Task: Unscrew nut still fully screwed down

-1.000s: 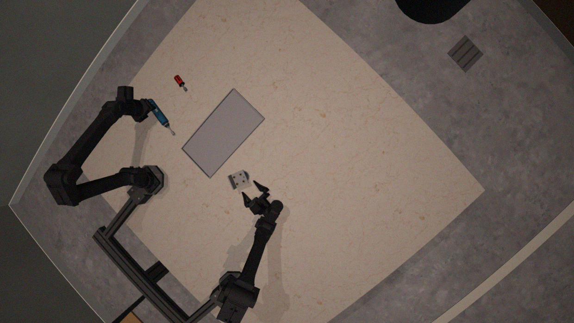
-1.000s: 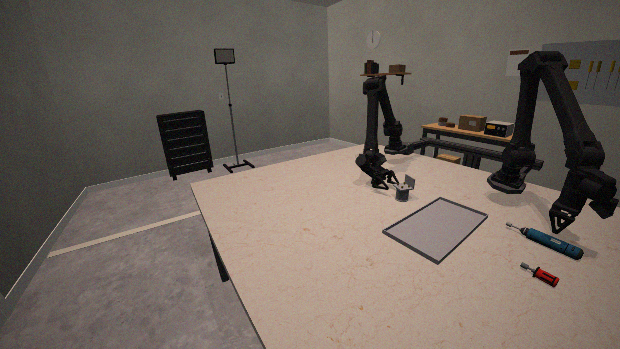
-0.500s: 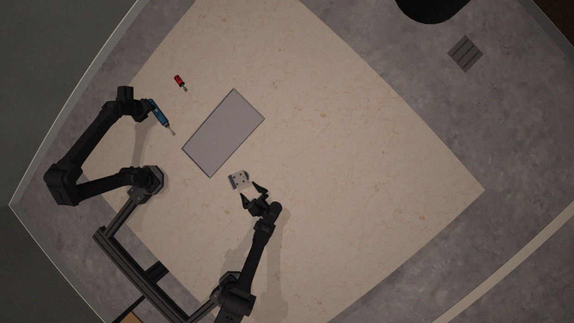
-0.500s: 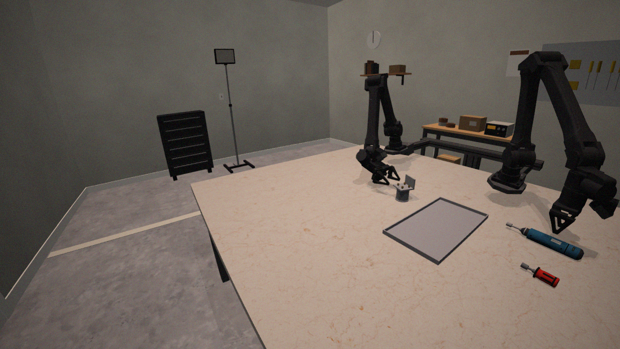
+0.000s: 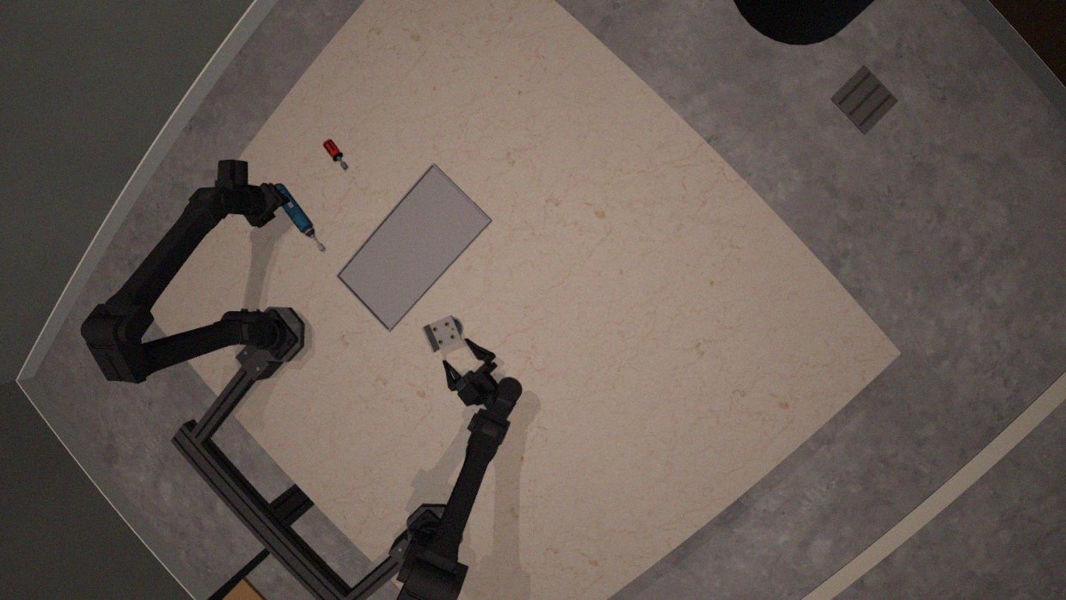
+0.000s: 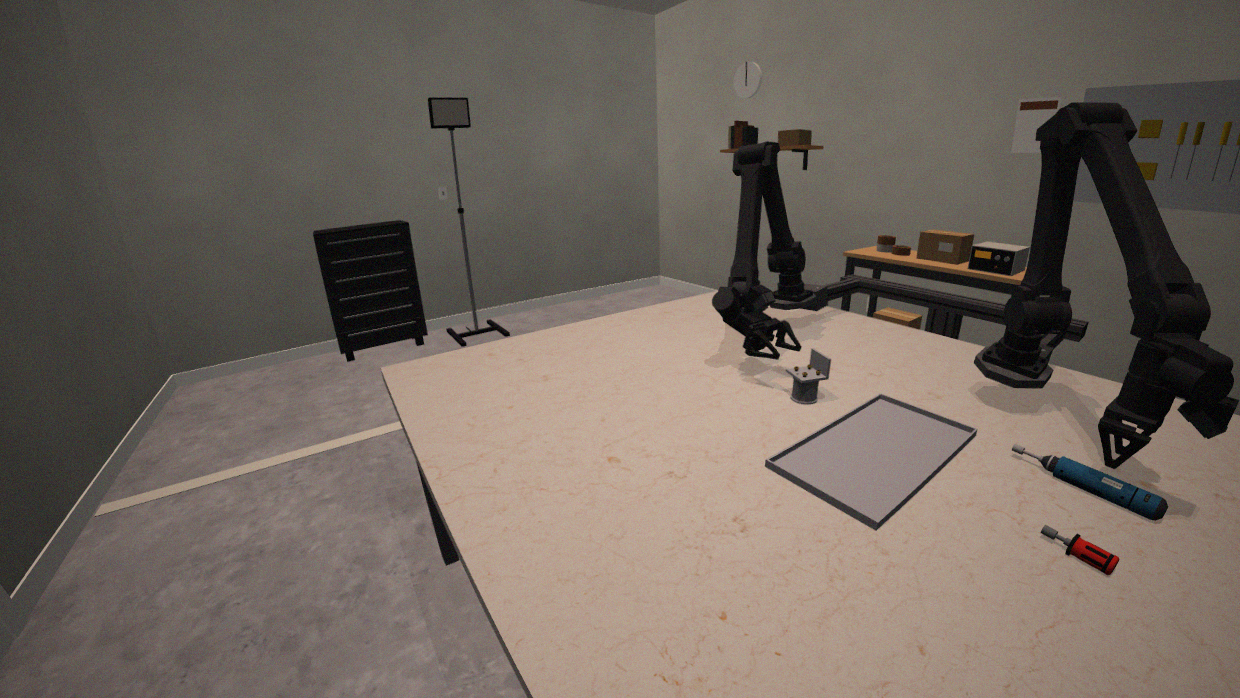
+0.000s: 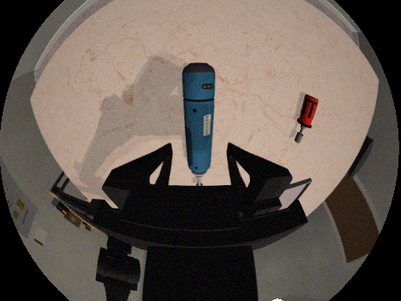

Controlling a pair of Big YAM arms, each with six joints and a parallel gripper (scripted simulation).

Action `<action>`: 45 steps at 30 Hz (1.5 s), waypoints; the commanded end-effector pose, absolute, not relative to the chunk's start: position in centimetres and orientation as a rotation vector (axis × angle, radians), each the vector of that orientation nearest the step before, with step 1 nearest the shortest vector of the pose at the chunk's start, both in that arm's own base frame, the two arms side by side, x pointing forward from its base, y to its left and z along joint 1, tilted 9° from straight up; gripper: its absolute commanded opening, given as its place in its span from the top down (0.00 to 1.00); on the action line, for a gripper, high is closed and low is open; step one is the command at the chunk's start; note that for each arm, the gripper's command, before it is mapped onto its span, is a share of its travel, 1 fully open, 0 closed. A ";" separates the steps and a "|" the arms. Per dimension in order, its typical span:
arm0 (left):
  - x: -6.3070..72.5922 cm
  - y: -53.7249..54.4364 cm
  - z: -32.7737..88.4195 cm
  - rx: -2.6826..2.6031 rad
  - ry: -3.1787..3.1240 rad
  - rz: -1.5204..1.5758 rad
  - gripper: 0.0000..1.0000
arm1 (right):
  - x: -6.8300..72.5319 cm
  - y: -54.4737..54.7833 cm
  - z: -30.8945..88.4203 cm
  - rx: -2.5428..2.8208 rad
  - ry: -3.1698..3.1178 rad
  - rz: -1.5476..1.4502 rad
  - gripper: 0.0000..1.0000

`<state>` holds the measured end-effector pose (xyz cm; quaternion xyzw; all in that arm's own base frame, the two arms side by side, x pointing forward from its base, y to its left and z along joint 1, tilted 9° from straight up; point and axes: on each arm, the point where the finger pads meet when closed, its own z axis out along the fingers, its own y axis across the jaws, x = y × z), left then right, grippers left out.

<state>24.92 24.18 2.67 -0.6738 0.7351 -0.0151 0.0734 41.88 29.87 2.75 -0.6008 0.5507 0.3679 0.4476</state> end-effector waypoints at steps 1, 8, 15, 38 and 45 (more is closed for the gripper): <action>25.7 25.1 3.6 -2.000 2.191 -0.043 0.35 | 41.9 30.8 5.1 -1.496 1.336 0.908 0.14; 25.7 25.1 3.6 -2.000 2.191 -0.043 0.35 | 41.3 30.9 6.6 -1.497 1.342 0.912 0.14; 25.7 25.1 3.6 -2.000 2.191 -0.043 0.35 | 41.4 30.9 7.2 -1.496 1.340 0.911 0.14; 25.7 25.1 3.6 -2.000 2.191 -0.043 0.35 | 42.0 31.7 13.0 -1.496 1.305 0.887 0.14; 25.7 25.1 3.6 -2.000 2.191 -0.043 0.35 | 41.5 31.0 12.5 -1.491 1.330 0.893 0.14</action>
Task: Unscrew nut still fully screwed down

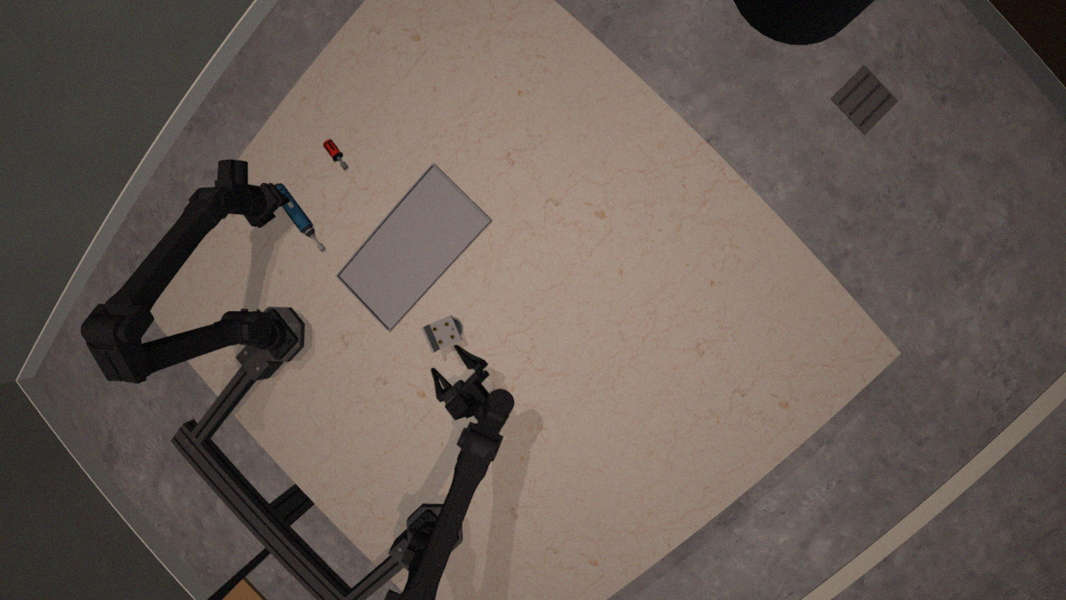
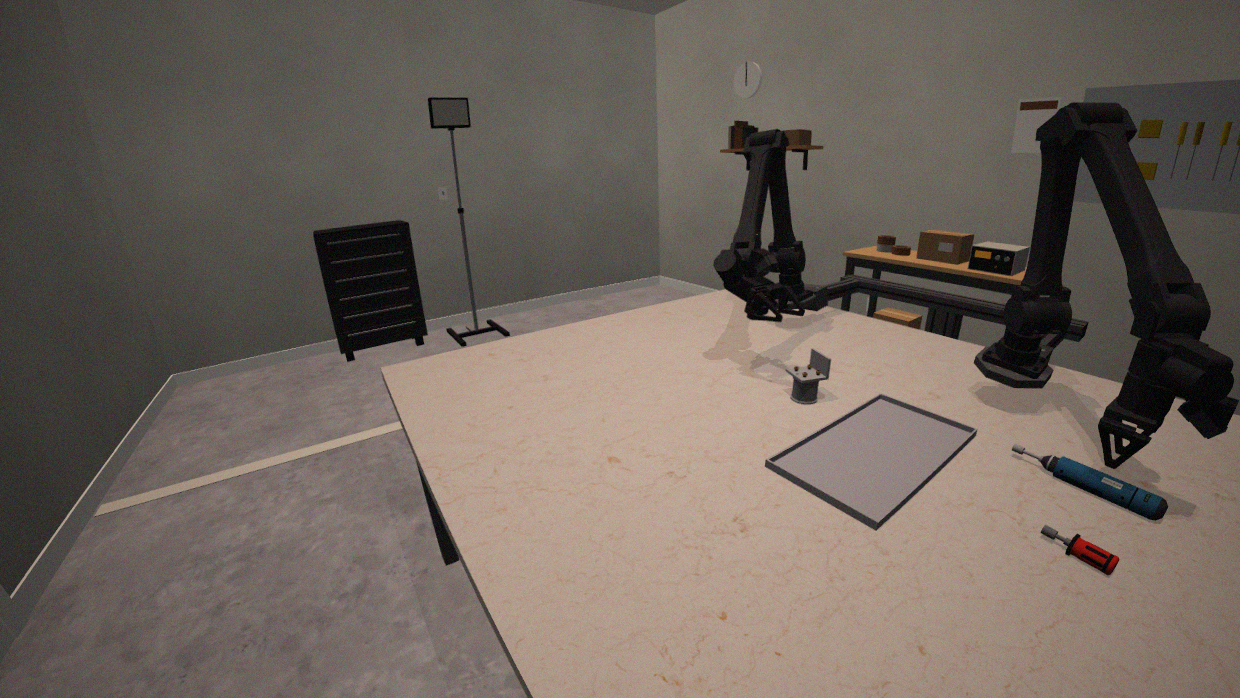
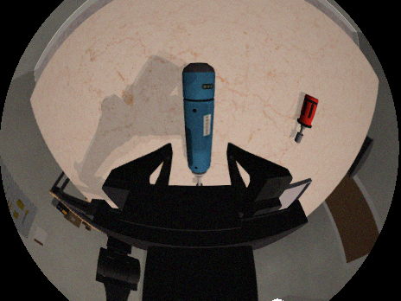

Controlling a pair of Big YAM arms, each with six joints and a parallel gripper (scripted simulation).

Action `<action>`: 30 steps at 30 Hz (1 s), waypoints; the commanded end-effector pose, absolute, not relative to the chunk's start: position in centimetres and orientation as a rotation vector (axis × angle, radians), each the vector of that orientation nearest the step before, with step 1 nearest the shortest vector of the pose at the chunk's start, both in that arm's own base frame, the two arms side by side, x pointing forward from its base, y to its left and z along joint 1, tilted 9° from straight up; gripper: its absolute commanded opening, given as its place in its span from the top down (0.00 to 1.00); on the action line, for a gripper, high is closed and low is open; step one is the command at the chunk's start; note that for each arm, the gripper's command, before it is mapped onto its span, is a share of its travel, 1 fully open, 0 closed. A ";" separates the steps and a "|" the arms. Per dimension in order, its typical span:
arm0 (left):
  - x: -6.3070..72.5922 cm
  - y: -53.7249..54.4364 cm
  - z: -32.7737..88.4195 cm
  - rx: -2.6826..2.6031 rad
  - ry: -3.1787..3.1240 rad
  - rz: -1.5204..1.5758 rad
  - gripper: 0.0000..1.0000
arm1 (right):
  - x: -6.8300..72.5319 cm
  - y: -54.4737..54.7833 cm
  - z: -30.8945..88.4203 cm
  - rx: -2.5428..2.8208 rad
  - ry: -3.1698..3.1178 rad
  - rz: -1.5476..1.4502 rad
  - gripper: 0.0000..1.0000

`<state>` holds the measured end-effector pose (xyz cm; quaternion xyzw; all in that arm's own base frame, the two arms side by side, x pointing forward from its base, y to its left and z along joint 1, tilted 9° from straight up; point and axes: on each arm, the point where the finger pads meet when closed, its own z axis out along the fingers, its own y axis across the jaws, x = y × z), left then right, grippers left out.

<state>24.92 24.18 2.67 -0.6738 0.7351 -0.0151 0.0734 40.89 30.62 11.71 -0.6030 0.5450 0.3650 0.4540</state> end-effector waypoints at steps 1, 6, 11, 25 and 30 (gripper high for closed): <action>25.7 25.1 3.6 -2.000 2.191 -0.043 0.35 | 41.5 31.0 12.5 -1.491 1.330 0.893 0.14; 25.7 25.1 3.6 -2.000 2.191 -0.043 0.35 | 41.6 31.8 14.3 -1.497 1.307 0.890 0.14; 25.7 25.1 3.6 -2.000 2.191 -0.043 0.35 | 41.7 31.9 14.9 -1.497 1.302 0.886 0.14; 25.7 25.1 3.6 -2.000 2.191 -0.043 0.35 | 46.0 32.7 13.9 -1.434 1.503 0.849 0.14; 25.7 25.1 3.6 -2.000 2.191 -0.043 0.35 | 49.6 33.3 14.4 -1.377 1.635 0.794 0.14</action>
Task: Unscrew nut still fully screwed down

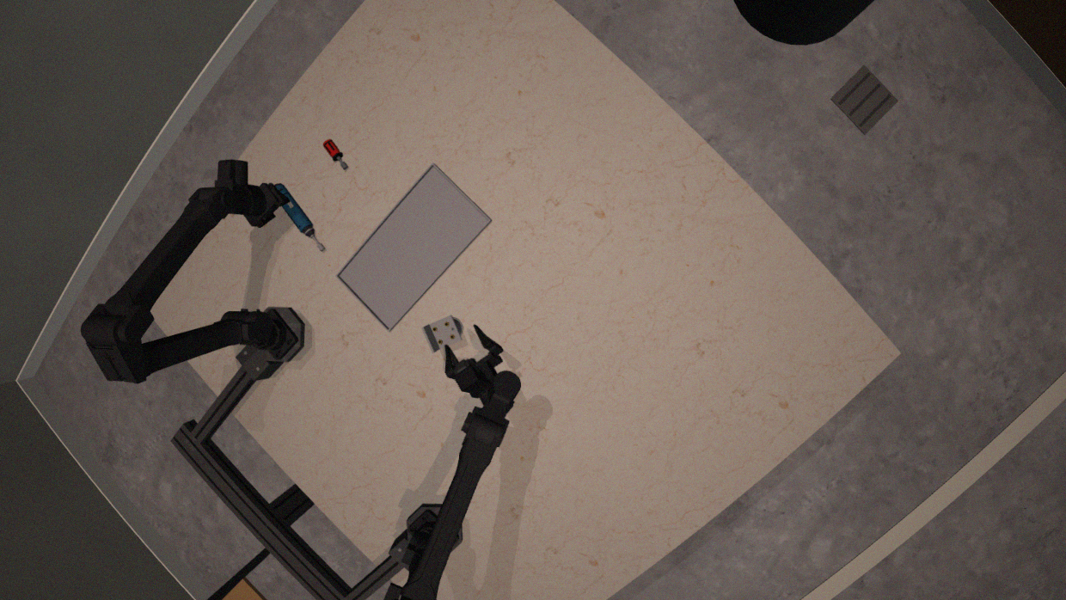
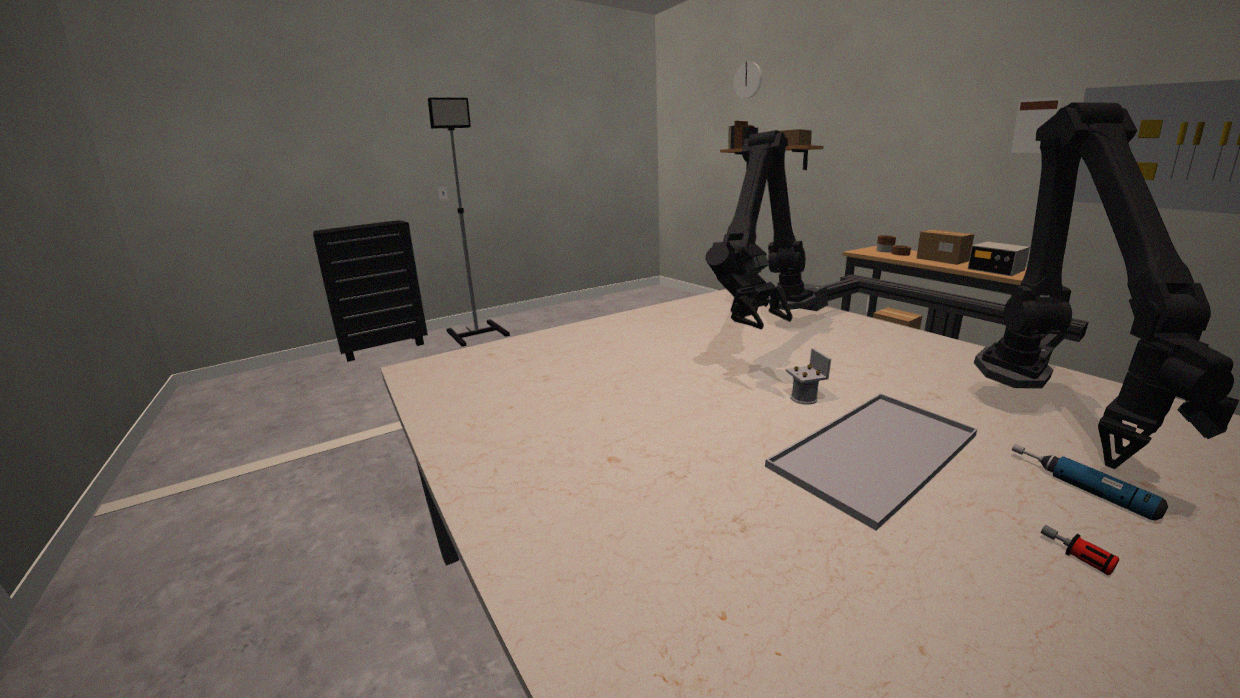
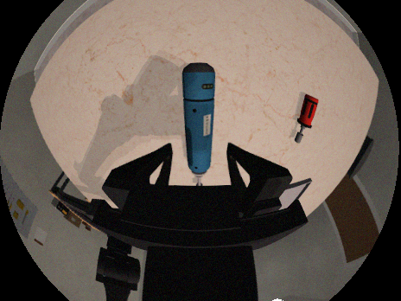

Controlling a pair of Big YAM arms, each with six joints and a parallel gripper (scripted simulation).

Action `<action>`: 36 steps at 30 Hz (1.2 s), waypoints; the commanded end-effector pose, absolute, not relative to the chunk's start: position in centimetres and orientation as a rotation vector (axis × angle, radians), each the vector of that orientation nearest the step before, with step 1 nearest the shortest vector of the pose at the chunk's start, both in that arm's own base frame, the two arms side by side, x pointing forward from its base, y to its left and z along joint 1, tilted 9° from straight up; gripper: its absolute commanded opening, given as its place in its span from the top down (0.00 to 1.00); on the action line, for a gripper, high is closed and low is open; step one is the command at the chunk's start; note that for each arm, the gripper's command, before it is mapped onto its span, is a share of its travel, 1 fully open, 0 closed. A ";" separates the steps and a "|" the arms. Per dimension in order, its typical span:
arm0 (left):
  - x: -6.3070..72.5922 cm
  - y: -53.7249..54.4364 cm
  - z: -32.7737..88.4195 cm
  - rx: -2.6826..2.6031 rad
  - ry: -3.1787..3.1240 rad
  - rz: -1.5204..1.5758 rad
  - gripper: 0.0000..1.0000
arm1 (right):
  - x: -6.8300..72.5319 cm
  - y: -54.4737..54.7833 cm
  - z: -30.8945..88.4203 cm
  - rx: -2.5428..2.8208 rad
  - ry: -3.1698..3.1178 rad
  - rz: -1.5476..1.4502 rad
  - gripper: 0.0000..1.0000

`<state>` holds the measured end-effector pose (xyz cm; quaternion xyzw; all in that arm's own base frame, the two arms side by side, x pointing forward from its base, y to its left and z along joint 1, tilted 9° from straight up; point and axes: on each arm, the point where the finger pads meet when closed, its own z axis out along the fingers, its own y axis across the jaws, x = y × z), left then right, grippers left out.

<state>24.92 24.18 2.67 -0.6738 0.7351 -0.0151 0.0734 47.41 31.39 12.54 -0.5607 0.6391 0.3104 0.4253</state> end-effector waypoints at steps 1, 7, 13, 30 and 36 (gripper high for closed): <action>25.7 25.1 3.6 -2.000 2.191 -0.043 0.35 | 50.3 33.4 14.5 -1.365 1.661 0.783 0.14; 25.7 25.1 3.6 -2.000 2.191 -0.043 0.35 | 50.9 33.5 15.1 -1.350 1.677 0.767 0.14; 25.7 25.1 3.6 -2.000 2.191 -0.043 0.35 | 54.5 33.8 15.5 -1.262 1.830 0.694 0.14; 25.7 25.1 3.6 -2.000 2.191 -0.043 0.35 | 61.0 34.0 17.5 -1.053 2.082 0.521 0.14; 25.7 25.1 3.6 -2.000 2.191 -0.043 0.35 | 63.5 34.0 18.5 -0.955 2.174 0.442 0.14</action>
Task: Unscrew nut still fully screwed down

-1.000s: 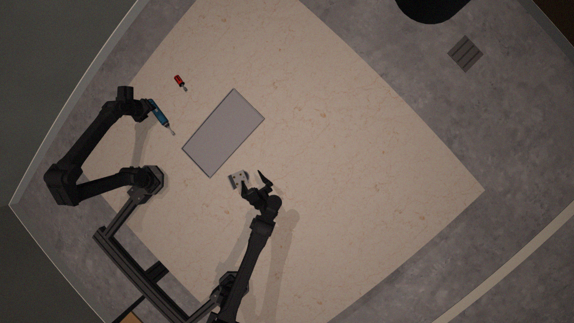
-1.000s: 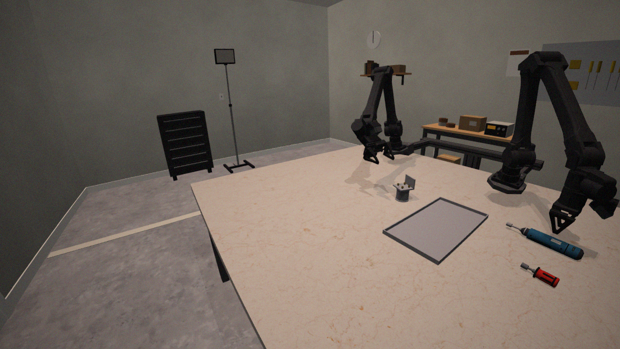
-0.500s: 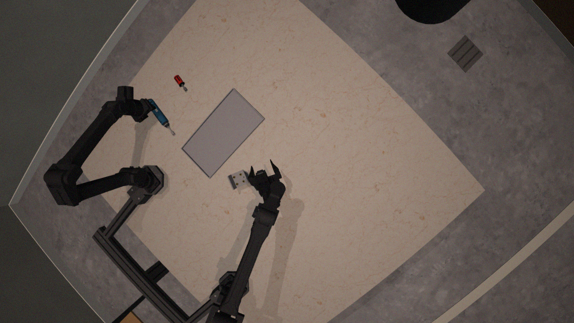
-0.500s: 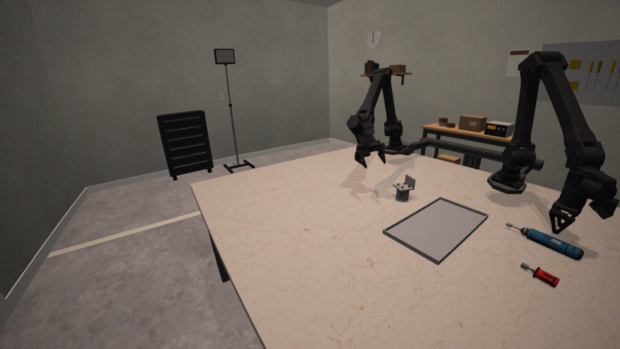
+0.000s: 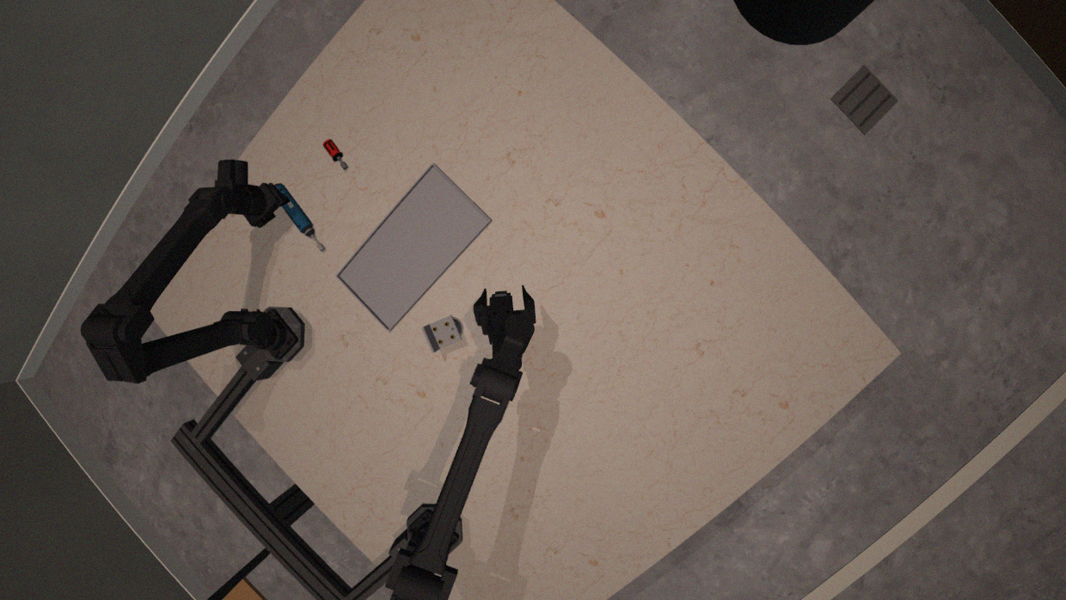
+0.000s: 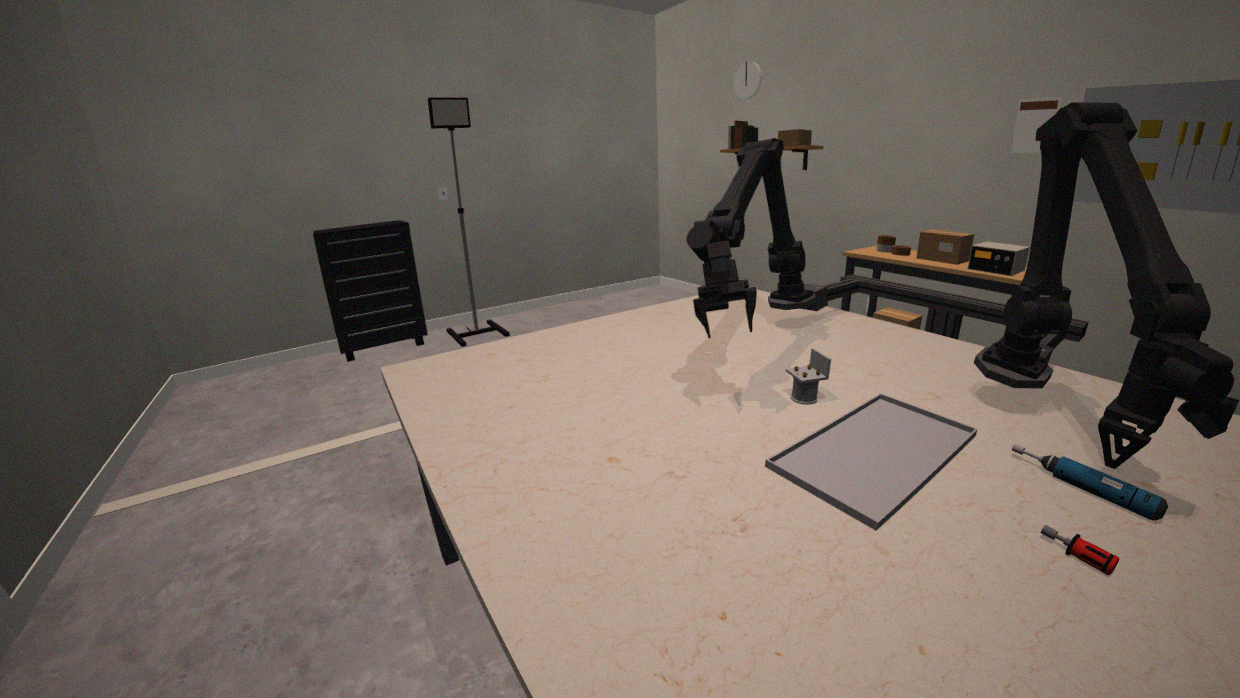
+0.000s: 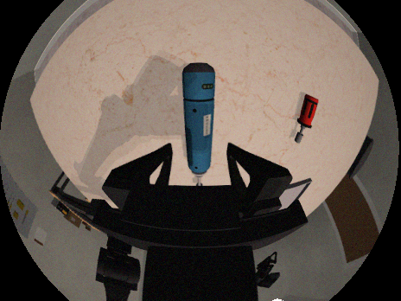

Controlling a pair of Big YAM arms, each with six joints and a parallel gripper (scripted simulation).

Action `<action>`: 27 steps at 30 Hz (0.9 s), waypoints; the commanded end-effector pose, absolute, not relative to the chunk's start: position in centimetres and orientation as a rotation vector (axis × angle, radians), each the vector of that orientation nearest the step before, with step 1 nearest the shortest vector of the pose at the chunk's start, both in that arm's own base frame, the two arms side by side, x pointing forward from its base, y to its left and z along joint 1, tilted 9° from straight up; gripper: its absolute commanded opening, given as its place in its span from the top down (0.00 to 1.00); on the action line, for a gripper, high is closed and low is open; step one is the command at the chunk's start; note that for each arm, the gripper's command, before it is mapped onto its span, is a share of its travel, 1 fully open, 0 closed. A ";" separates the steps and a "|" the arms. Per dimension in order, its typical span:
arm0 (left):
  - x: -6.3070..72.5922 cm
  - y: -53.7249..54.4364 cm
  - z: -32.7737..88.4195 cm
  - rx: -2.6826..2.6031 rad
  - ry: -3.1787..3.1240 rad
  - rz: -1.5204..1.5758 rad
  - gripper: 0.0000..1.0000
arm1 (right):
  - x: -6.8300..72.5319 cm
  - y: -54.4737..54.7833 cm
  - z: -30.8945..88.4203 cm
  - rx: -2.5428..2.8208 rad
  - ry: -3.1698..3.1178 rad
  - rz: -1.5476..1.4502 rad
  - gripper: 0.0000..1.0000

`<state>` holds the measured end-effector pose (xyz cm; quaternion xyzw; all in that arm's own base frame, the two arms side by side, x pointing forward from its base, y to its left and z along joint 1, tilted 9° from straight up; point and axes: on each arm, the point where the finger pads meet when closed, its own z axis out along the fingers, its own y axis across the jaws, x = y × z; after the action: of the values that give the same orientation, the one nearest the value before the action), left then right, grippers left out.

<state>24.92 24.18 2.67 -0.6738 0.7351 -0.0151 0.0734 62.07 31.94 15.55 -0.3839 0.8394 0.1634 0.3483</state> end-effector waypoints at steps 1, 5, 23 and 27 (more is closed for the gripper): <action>25.7 25.1 3.6 -2.000 2.191 -0.043 0.35 | 63.5 34.0 18.5 -0.955 2.174 0.442 0.14; 25.7 25.1 3.6 -2.000 2.191 -0.043 0.35 | 63.9 33.9 18.7 -0.934 2.188 0.425 0.14; 25.7 25.1 3.6 -2.000 2.191 -0.043 0.35 | 68.5 32.7 22.1 -0.646 2.348 0.197 0.14; 25.7 25.1 3.6 -2.000 2.191 -0.043 0.35 | 69.5 32.1 23.4 -0.553 2.377 0.124 0.14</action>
<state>24.92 24.18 2.67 -0.6738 0.7351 -0.0151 0.0734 68.35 30.24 20.01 -0.2346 0.9144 0.0422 0.3273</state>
